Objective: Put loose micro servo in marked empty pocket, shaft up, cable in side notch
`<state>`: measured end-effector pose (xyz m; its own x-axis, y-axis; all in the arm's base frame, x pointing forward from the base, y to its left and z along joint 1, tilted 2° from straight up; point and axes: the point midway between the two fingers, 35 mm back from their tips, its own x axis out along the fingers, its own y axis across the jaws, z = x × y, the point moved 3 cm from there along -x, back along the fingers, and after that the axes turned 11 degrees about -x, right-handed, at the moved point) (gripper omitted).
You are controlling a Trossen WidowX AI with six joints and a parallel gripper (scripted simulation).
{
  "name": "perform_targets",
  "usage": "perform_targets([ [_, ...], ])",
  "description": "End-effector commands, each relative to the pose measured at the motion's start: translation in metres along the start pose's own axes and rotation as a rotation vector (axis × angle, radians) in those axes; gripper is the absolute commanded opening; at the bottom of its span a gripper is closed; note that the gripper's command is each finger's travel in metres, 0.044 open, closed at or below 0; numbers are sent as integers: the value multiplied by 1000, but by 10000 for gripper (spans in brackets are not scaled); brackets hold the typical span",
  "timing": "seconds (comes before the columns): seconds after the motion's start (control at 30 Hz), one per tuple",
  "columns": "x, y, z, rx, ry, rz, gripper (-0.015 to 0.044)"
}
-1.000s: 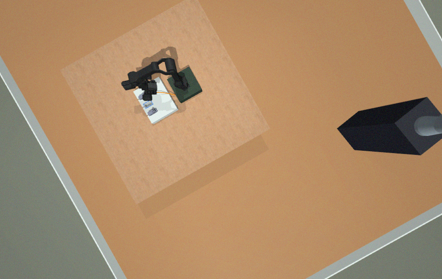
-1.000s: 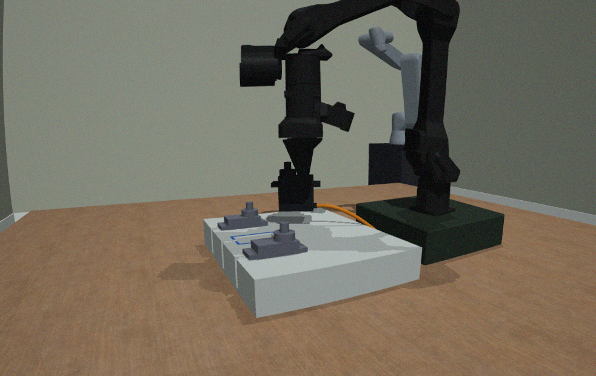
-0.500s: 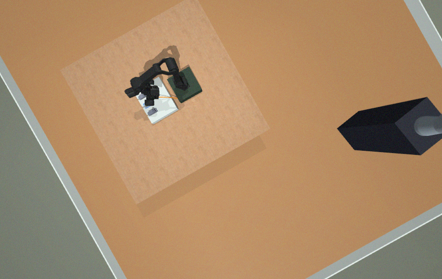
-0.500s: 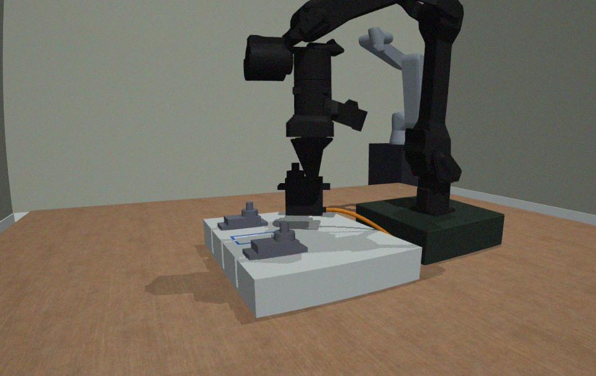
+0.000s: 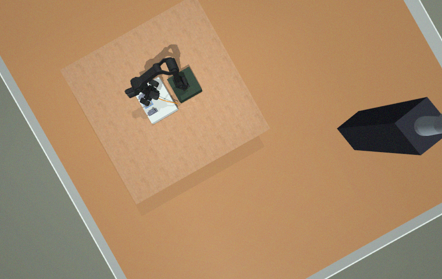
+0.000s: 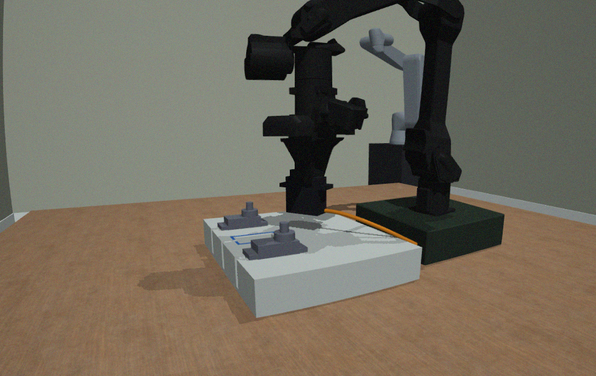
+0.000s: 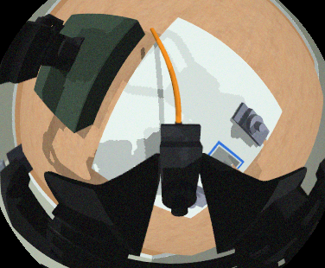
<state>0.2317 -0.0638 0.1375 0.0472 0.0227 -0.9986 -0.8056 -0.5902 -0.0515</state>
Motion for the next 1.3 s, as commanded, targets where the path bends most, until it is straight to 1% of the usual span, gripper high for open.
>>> perform_targets([
  [0.0, 0, 0, 0, 127, 0, 0, 0],
  [1.27, 0, 0, 0, 1450, 0, 0, 0],
])
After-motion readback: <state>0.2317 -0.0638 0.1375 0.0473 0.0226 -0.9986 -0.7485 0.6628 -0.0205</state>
